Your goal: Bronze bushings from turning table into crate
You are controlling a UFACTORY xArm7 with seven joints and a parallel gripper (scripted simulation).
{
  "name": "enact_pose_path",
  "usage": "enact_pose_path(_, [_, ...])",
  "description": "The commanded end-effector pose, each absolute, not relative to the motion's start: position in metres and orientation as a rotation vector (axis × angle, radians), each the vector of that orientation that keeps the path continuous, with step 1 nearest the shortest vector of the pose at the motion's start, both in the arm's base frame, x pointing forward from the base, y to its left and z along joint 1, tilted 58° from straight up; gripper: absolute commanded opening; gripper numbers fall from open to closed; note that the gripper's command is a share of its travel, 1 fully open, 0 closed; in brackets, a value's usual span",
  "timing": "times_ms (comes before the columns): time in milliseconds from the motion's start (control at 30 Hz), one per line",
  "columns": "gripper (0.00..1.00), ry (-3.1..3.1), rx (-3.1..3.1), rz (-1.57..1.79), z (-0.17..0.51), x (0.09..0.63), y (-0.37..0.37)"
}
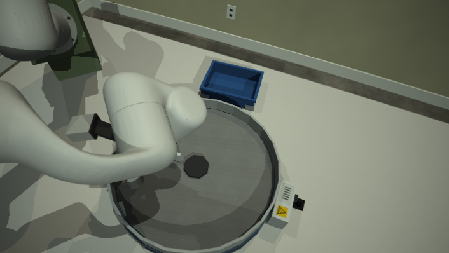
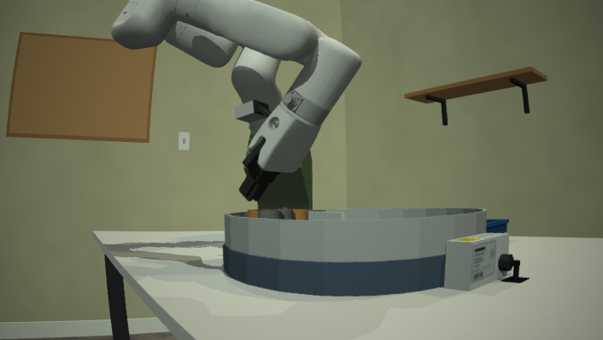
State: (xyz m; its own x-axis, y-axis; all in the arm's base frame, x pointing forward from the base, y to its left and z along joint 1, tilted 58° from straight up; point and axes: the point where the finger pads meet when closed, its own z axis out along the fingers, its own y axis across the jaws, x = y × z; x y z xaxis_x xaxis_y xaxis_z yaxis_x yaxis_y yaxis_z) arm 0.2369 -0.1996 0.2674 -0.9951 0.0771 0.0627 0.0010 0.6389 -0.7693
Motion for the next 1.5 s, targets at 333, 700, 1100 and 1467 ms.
enact_pose_path(333, [0.1, -2.763, -0.065, 1.298, 0.2622, 0.244, -0.2063])
enact_pose_path(700, [0.1, -2.763, -0.065, 1.298, 0.2558, 0.2508, -0.2139])
enact_pose_path(1100, [0.1, -2.763, -0.065, 1.298, 0.2556, 0.251, -0.2141])
enact_pose_path(1467, [0.0, -2.763, -0.065, 1.298, 0.2556, 0.251, -0.2141])
